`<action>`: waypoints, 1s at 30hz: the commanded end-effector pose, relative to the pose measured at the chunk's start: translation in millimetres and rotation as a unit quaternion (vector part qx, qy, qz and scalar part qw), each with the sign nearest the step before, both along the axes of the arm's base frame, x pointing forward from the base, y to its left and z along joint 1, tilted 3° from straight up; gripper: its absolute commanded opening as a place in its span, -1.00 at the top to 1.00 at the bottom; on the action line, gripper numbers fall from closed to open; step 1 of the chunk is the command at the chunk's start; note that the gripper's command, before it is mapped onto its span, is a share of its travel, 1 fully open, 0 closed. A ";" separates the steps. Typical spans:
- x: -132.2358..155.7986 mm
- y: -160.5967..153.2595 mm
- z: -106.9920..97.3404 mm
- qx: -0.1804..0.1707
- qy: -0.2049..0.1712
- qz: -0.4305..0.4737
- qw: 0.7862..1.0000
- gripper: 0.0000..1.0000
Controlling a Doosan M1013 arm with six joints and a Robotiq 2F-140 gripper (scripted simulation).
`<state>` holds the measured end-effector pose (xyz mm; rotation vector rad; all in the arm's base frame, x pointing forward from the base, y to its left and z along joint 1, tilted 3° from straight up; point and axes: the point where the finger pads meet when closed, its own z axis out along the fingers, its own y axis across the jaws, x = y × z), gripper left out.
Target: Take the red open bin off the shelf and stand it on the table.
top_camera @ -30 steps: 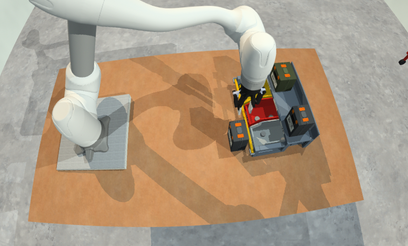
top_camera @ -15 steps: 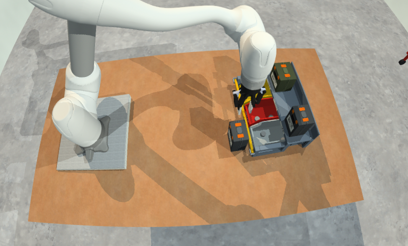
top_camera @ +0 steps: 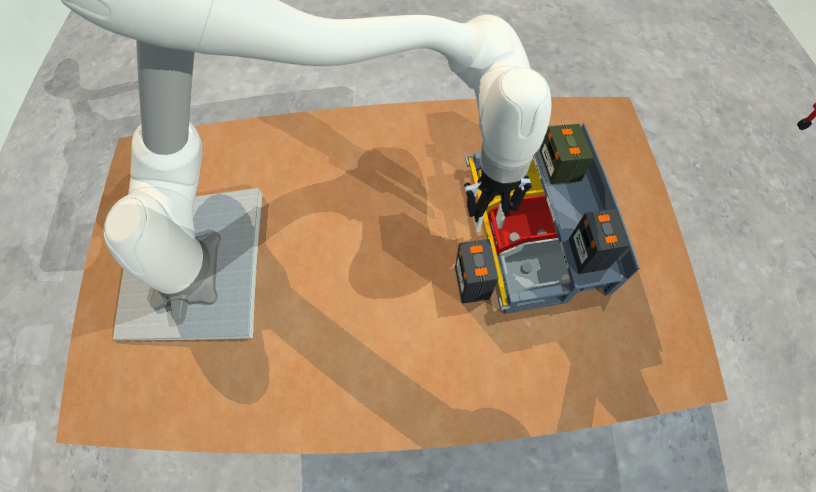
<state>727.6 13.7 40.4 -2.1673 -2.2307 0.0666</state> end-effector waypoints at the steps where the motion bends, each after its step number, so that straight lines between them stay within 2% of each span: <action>1: 0.0 0.0 0.1 0.000 0.000 0.000 1.000 0.44; 8: -0.5 -0.1 -9.9 0.000 0.000 0.000 1.000 0.44; 30: -0.6 -0.1 -11.0 0.000 0.000 0.000 1.000 0.44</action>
